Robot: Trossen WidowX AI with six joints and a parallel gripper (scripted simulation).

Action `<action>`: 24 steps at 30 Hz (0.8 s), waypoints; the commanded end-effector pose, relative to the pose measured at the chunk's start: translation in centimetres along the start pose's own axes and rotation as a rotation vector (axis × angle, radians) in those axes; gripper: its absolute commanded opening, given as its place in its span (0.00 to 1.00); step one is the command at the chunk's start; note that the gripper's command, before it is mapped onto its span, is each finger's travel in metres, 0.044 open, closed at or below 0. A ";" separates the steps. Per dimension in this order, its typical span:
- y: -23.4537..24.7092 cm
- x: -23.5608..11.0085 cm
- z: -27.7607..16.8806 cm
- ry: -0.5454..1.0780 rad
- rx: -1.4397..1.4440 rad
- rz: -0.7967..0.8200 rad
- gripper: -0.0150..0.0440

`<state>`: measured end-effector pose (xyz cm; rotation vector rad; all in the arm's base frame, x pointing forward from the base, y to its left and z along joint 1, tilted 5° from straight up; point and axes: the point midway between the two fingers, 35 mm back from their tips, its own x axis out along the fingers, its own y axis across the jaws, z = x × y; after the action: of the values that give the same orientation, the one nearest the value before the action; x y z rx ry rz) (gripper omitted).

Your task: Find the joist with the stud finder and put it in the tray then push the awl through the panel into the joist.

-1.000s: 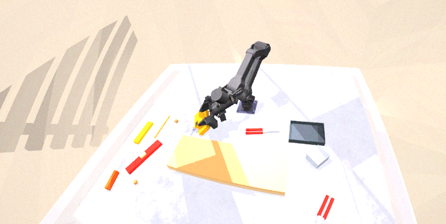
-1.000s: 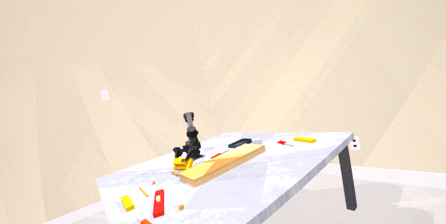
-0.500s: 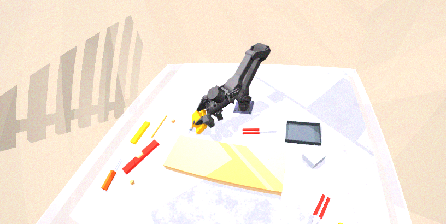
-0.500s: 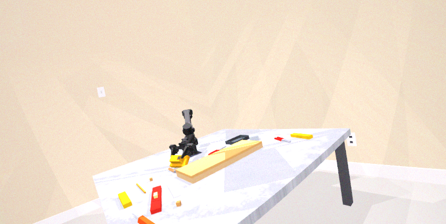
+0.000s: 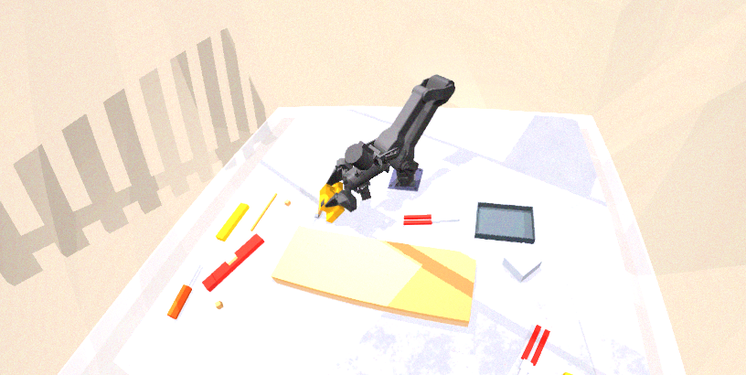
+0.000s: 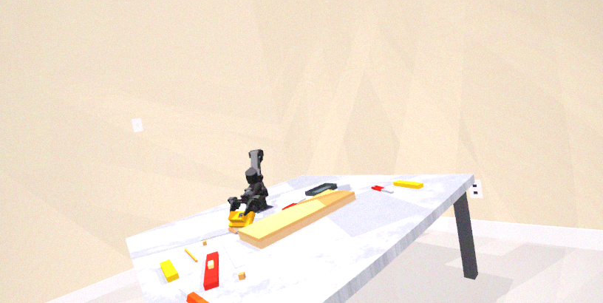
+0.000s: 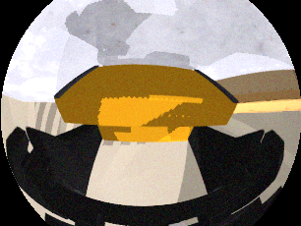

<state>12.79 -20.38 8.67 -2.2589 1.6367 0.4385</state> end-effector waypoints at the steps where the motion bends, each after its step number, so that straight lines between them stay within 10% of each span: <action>1: 0.0 0.0 -0.4 0.014 0.004 -0.005 0.34; 13: -0.2 0.1 0.5 0.004 -0.002 -0.001 0.88; 24: -0.3 -0.1 1.0 0.000 0.000 -0.001 0.90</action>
<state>12.91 -19.94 8.09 -2.2566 1.6433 0.4255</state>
